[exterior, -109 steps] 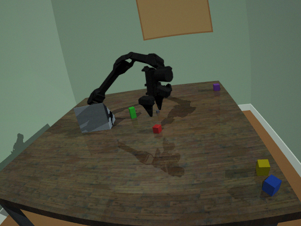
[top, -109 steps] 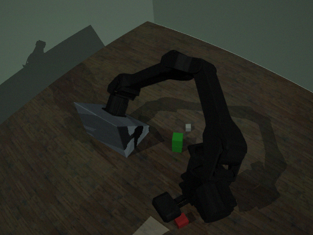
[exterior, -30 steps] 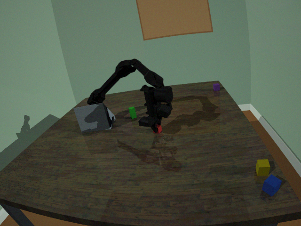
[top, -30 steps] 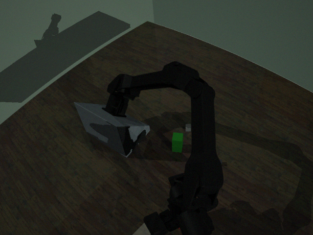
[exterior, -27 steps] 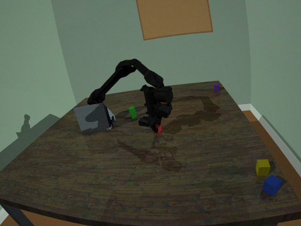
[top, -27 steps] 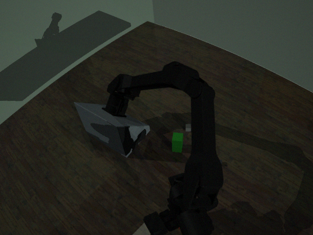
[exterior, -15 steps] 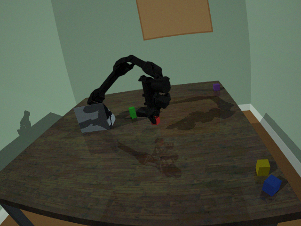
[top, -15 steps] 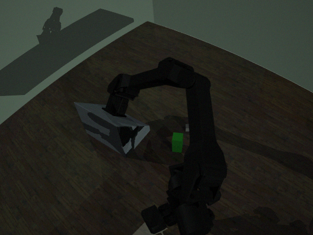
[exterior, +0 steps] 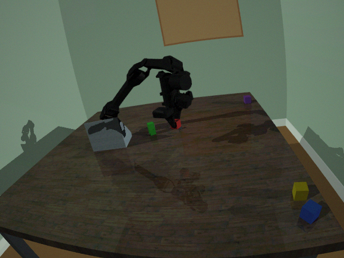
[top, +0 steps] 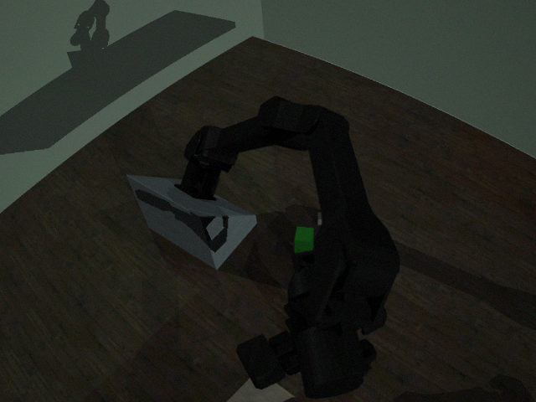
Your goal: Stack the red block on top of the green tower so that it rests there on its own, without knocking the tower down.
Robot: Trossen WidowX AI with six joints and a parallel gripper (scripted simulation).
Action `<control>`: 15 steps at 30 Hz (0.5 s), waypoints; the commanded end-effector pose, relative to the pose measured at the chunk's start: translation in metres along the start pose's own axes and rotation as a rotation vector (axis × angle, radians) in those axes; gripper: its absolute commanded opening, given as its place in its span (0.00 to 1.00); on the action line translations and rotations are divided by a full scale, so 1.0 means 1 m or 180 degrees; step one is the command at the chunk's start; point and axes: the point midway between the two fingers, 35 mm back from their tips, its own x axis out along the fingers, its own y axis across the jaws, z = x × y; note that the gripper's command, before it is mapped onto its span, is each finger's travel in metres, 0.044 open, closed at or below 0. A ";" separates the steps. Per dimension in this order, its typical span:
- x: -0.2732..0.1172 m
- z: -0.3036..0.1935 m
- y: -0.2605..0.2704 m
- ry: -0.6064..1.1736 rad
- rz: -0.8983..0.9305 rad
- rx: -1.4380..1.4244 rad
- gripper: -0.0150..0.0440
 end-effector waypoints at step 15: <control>-0.021 -0.013 0.014 -0.0016 -0.0015 -0.0010 0.25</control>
